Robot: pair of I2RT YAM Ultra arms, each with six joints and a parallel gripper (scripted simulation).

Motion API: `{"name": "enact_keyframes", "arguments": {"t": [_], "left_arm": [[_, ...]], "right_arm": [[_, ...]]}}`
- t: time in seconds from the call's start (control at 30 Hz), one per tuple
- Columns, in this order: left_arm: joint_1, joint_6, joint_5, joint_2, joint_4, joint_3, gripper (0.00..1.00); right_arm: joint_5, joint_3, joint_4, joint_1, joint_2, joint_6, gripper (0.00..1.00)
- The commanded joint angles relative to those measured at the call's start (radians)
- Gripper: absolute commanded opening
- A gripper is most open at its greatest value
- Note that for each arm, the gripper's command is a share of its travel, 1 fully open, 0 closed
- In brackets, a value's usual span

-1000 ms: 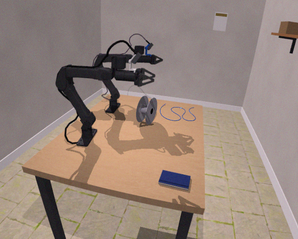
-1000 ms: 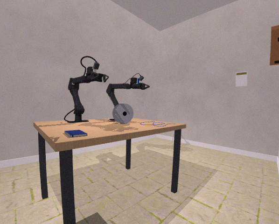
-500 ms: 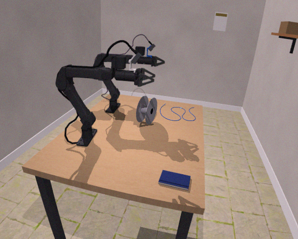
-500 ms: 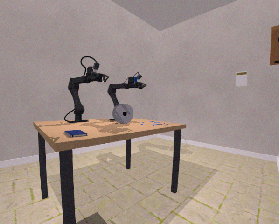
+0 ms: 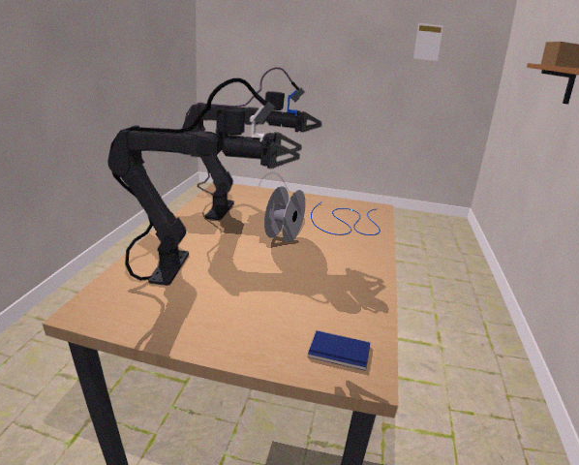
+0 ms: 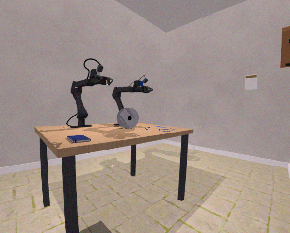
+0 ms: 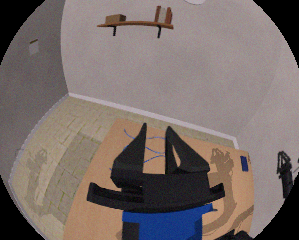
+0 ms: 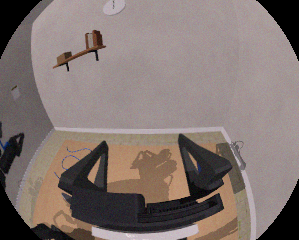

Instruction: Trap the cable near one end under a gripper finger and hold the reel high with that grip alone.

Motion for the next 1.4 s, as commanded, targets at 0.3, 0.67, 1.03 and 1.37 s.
{"name": "enact_keyframes", "arguments": {"t": [0.3,0.67,1.03,1.37], "left_arm": [[-0.001,0.249,-0.005,0.136,-0.156,0.11,0.3],[0.002,0.572,0.003,0.304,-0.37,0.214,0.3],[-0.001,0.961,-0.003,0.517,-0.647,0.358,0.3],[0.001,1.362,0.0,0.728,-0.926,0.5,0.3]], "right_arm": [[0.006,-0.005,0.009,-0.002,0.008,-0.002,1.0],[0.006,-0.005,0.009,-0.002,0.008,-0.002,1.0],[0.006,-0.005,0.009,-0.002,0.008,-0.002,1.0],[0.006,-0.005,0.009,-0.002,0.008,-0.002,1.0]]}}
